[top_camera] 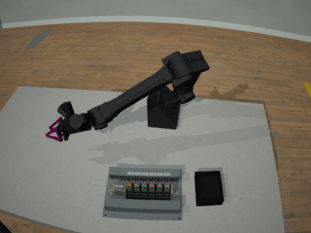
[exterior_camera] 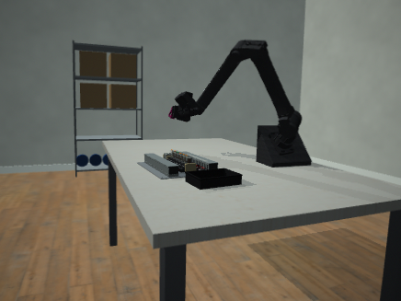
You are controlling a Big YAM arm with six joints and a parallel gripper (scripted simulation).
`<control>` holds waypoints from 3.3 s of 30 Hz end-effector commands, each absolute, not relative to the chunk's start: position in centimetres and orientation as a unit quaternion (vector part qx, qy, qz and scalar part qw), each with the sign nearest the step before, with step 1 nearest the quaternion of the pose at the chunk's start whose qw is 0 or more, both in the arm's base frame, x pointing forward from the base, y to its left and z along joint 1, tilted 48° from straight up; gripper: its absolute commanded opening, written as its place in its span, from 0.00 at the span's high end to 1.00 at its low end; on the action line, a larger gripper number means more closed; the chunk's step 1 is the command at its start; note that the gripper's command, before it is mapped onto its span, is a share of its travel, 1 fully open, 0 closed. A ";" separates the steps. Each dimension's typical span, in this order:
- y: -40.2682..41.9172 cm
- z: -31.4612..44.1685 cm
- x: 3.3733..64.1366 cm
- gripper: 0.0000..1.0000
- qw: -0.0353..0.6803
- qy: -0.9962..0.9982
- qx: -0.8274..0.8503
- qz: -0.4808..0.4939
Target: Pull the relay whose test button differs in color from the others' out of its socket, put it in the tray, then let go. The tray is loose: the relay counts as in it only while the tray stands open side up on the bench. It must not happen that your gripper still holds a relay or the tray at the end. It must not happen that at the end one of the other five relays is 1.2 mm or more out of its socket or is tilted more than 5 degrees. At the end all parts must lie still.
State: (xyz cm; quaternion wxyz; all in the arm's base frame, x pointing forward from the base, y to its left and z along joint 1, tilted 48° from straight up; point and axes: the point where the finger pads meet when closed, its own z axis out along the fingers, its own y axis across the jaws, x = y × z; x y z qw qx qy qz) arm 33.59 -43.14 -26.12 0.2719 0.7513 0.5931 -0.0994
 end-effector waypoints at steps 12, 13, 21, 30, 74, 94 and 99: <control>-45.1 -24.8 34.6 0.41 0.294 0.584 0.750 -0.100; -45.1 -24.8 34.6 0.41 0.294 0.584 0.750 -0.100; -45.1 -24.8 34.6 0.41 0.294 0.584 0.750 -0.100; -45.0 -24.7 34.9 0.41 0.292 0.586 0.749 -0.098; -33.2 -17.0 46.4 0.41 0.126 0.686 0.709 0.103; -20.4 -6.3 49.6 0.41 -0.057 0.698 0.673 0.239; -17.2 -3.1 49.7 0.41 -0.103 0.691 0.665 0.266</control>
